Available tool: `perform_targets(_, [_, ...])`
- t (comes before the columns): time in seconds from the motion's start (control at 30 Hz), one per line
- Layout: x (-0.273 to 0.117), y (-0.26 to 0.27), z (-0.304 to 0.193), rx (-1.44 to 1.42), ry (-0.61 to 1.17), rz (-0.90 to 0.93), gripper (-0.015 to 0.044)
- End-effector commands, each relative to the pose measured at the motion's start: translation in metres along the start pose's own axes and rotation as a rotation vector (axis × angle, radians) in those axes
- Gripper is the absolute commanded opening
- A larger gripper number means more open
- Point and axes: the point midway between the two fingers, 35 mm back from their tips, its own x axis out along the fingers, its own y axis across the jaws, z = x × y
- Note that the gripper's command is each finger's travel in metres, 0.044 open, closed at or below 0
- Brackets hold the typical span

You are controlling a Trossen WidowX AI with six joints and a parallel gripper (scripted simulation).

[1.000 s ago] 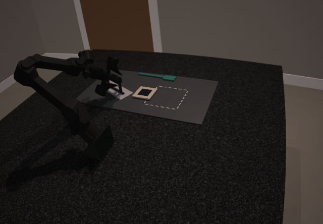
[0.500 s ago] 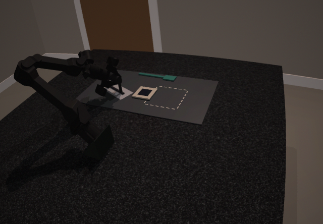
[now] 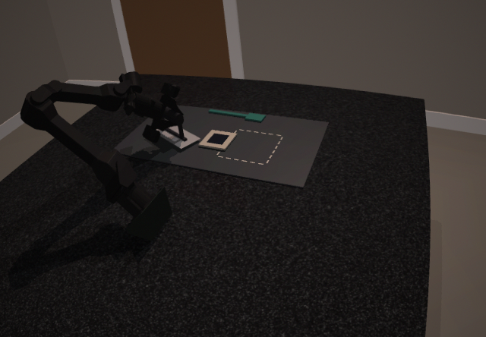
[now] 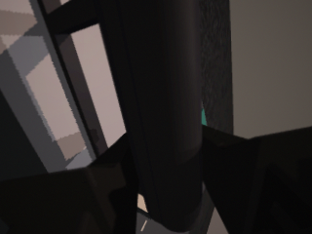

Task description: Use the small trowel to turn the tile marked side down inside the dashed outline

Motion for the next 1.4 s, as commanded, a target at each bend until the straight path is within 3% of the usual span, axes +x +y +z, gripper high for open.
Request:
perform_targets(0.0, [-0.018,-0.024,0.004,-0.003,-0.012,-0.023,0.0])
perform_targets(0.33, [-0.031,-0.039,0.003,-0.009,-0.027,-0.02,0.0])
perform_targets(0.87, [-0.013,-0.04,-0.011,-0.182,-0.37,-0.002,0.0])
perform_targets(1.37, [-0.004,-0.031,-0.009,-0.184,-0.373,-0.002,0.0])
